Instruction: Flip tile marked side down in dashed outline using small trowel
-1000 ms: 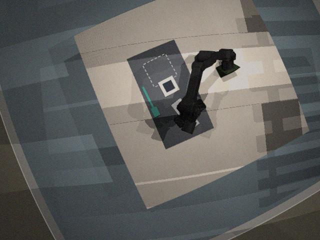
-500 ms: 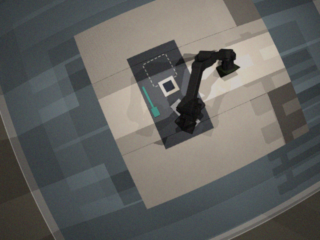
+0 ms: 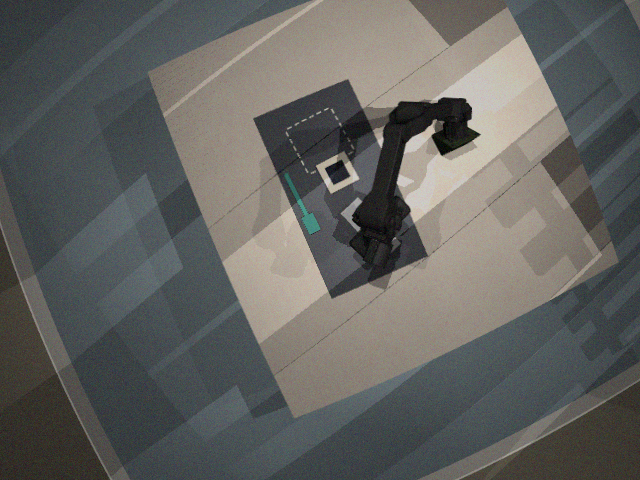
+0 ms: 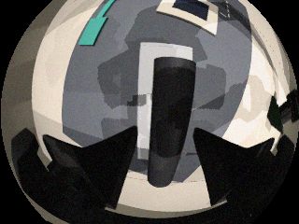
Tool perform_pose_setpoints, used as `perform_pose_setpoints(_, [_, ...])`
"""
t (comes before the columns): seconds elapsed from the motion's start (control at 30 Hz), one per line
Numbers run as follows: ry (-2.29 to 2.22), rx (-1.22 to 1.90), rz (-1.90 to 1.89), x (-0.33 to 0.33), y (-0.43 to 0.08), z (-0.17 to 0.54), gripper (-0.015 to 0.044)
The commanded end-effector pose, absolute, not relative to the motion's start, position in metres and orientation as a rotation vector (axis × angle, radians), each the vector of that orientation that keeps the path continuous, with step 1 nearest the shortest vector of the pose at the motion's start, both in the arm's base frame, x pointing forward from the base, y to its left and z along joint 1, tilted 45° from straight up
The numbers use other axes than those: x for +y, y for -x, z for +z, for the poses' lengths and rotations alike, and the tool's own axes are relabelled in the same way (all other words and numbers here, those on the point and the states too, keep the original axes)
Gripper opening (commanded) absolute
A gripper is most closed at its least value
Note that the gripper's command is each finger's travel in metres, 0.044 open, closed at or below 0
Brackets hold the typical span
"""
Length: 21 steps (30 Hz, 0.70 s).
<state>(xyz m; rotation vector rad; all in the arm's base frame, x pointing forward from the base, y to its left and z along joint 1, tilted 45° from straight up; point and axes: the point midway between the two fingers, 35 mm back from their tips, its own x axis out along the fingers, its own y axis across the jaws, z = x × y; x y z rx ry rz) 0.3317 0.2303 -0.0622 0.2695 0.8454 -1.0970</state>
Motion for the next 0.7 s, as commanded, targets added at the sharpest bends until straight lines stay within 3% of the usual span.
perform_pose_setpoints(0.0, [-0.265,0.845,-1.095,0.232,-0.332,-0.061,0.0270])
perform_pose_setpoints(0.67, [-0.186,0.901,-0.999,0.270,-0.323,-0.026,0.0300])
